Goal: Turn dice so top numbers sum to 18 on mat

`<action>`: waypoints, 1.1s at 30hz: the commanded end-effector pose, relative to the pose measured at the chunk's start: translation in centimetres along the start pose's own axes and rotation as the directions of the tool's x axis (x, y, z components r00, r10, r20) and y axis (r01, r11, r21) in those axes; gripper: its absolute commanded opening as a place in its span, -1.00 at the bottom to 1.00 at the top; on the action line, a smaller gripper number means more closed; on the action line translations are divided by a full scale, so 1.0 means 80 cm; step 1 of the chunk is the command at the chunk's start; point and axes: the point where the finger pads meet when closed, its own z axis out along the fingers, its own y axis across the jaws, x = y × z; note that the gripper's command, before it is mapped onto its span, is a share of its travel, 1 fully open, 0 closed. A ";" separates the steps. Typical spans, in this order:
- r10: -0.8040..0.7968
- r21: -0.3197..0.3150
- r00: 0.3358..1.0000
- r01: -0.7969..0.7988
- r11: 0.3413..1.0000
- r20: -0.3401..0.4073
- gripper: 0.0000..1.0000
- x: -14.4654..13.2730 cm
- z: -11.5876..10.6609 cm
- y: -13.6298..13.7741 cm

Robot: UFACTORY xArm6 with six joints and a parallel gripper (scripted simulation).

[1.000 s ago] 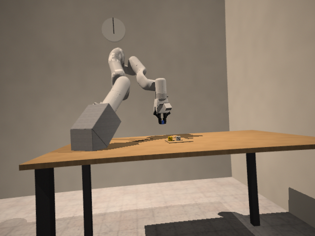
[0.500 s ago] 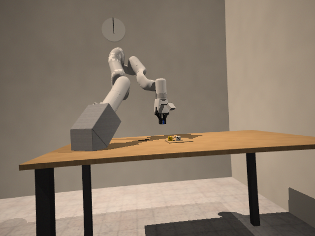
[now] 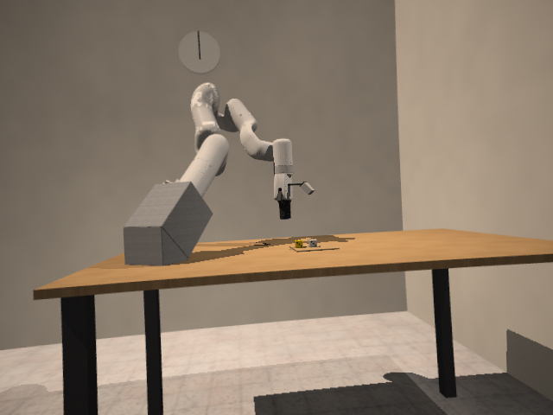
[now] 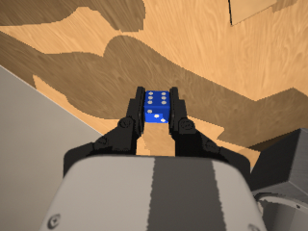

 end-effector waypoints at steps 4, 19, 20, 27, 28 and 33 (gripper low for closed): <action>-0.245 0.017 0.970 0.245 0.969 -0.003 -0.58 0.000 0.001 -0.003; -0.642 0.014 0.767 0.642 0.767 -0.010 -0.58 0.000 0.004 -0.007; -0.681 0.013 0.732 0.681 0.732 -0.011 -0.58 -0.001 0.004 -0.007; -0.821 0.011 0.571 0.821 0.571 -0.013 -0.58 -0.001 0.006 -0.009; -0.834 0.010 0.552 0.834 0.552 -0.014 -0.58 -0.001 0.006 -0.009; -0.893 0.009 0.449 0.893 0.449 -0.015 -0.58 -0.001 0.006 -0.010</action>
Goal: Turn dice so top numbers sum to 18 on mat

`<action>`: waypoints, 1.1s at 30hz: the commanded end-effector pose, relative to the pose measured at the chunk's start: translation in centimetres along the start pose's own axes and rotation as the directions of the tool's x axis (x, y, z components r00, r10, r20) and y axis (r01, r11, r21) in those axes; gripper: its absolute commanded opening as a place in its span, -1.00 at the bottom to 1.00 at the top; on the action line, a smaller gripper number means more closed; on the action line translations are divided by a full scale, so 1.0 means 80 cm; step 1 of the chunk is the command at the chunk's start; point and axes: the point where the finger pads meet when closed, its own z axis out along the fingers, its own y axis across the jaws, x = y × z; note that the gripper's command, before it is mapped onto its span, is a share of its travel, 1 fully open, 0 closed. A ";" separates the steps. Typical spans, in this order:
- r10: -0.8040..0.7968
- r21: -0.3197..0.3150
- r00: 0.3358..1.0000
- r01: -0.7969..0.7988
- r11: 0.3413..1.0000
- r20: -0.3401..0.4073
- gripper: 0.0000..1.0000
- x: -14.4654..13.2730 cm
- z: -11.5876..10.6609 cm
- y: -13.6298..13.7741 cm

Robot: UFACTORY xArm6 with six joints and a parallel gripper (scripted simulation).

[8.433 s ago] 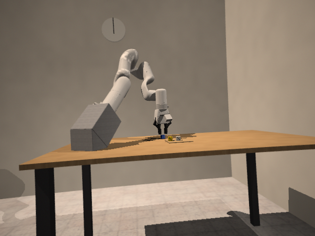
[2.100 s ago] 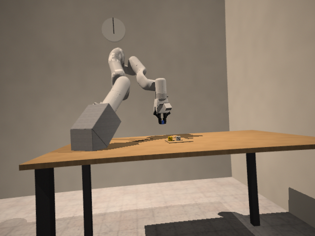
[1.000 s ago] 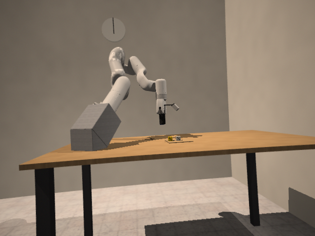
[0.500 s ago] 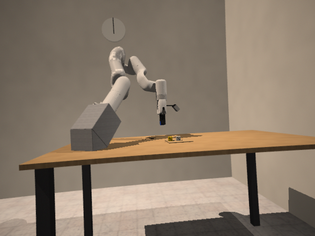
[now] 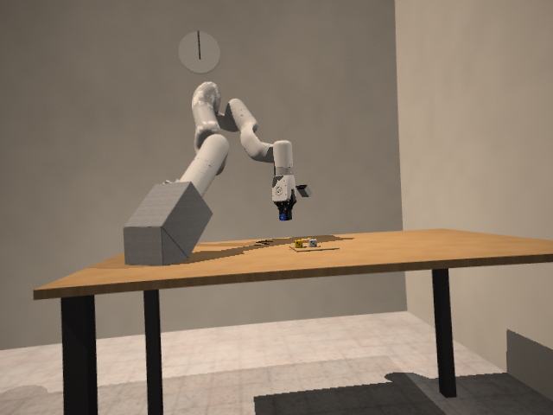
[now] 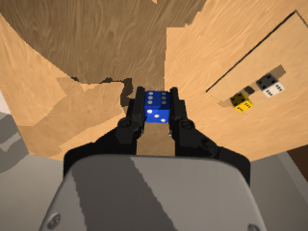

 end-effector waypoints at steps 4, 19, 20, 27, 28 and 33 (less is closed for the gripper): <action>-0.224 0.007 0.975 0.224 0.975 -0.017 -0.58 0.002 0.001 -0.001; -0.362 0.005 0.932 0.362 0.932 -0.022 -0.58 0.003 0.002 -0.002; -0.362 0.006 0.932 0.362 0.932 -0.027 -0.58 0.003 0.002 -0.002; -0.356 0.006 0.919 0.362 0.932 -0.167 -0.58 0.001 0.002 -0.003; -0.352 0.011 0.914 0.361 0.932 -0.202 -0.58 0.000 0.003 -0.003; -0.338 0.011 0.880 0.362 0.932 -0.334 -0.58 -0.002 0.004 -0.002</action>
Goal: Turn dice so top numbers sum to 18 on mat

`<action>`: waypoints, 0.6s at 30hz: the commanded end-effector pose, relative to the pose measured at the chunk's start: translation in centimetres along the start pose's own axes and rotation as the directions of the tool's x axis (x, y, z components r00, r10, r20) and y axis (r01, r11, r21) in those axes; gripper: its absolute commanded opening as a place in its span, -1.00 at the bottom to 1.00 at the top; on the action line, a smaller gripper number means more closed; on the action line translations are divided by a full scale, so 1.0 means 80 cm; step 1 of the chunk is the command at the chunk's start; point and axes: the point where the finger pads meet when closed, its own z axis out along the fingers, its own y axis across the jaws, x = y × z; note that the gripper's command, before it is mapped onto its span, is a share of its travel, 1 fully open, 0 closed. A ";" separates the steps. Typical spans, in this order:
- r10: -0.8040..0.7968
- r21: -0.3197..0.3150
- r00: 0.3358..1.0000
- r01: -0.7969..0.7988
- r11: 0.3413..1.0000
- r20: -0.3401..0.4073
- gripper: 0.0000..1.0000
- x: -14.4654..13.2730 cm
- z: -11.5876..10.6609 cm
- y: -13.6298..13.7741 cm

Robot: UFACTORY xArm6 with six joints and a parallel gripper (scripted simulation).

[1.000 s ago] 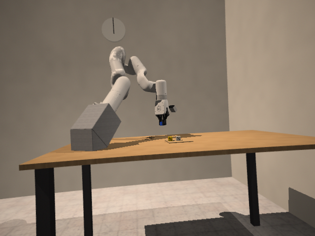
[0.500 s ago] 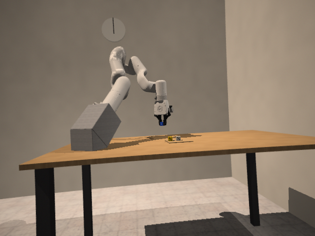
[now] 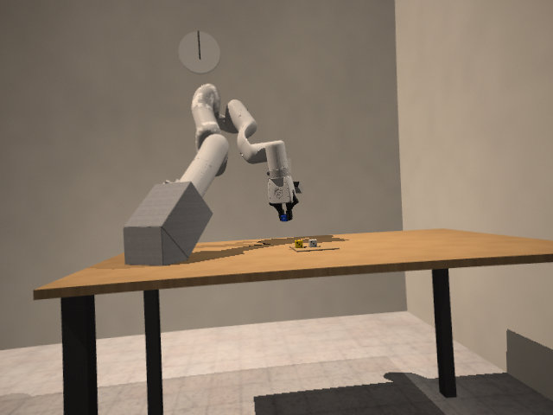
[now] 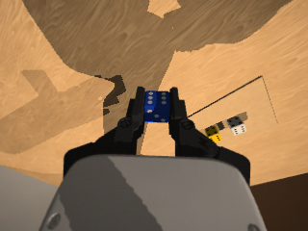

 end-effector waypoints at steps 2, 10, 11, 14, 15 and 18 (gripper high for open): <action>-0.006 0.019 0.991 0.008 1.000 -0.137 -0.58 -0.004 0.001 -0.002; -0.004 0.016 0.930 0.011 1.000 -0.369 -0.58 -0.006 0.001 -0.001; -0.003 0.019 0.915 0.011 1.000 -0.404 -0.58 -0.007 0.002 -0.001; -0.003 0.014 0.879 0.010 1.000 -0.477 -0.58 -0.007 0.001 0.000; -0.002 0.017 0.866 0.012 1.000 -0.499 -0.58 -0.008 0.002 -0.001; -0.001 0.018 0.839 0.013 1.000 -0.544 -0.58 -0.009 0.002 -0.001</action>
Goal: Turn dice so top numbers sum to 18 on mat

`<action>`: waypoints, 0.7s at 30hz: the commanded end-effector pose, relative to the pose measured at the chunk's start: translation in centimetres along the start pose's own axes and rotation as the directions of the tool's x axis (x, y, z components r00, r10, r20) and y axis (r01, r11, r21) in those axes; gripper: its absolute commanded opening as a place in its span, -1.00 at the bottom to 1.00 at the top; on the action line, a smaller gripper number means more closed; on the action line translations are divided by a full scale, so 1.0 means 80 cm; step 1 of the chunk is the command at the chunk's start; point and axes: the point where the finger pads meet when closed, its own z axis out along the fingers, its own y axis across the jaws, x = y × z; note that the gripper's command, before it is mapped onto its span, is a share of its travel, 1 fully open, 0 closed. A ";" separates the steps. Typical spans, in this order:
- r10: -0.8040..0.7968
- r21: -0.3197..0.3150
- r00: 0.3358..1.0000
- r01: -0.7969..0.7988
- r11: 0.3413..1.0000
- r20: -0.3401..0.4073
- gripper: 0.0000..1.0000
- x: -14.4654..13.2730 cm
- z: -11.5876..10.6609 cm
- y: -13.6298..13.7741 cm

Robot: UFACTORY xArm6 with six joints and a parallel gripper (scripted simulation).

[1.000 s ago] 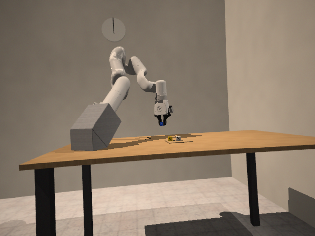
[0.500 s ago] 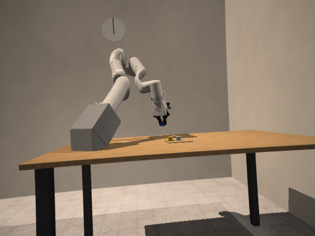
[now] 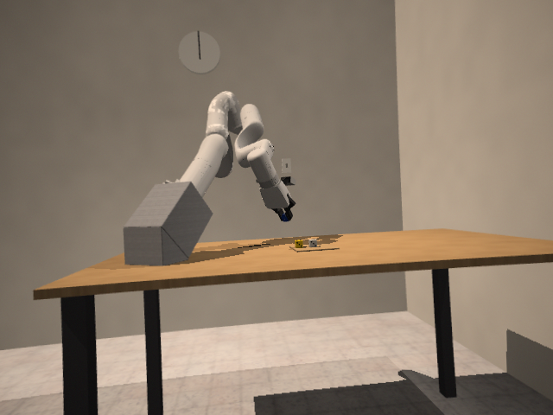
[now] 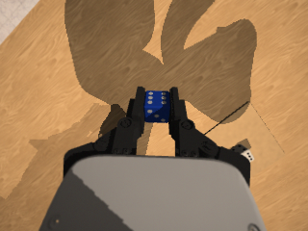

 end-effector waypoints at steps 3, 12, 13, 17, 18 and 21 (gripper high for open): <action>0.001 0.043 0.982 0.007 0.999 -0.189 -0.58 -0.006 0.001 -0.002; 0.010 0.044 0.920 0.008 0.999 -0.392 -0.58 -0.009 0.000 -0.001; 0.010 0.043 0.914 0.008 0.999 -0.405 -0.58 -0.009 0.000 -0.001; 0.011 0.040 0.906 0.007 0.999 -0.423 -0.58 -0.009 -0.001 0.000; 0.011 0.040 0.906 0.007 0.999 -0.423 -0.58 -0.009 -0.001 0.000; 0.011 0.040 0.905 0.007 0.999 -0.425 -0.58 -0.010 -0.001 0.000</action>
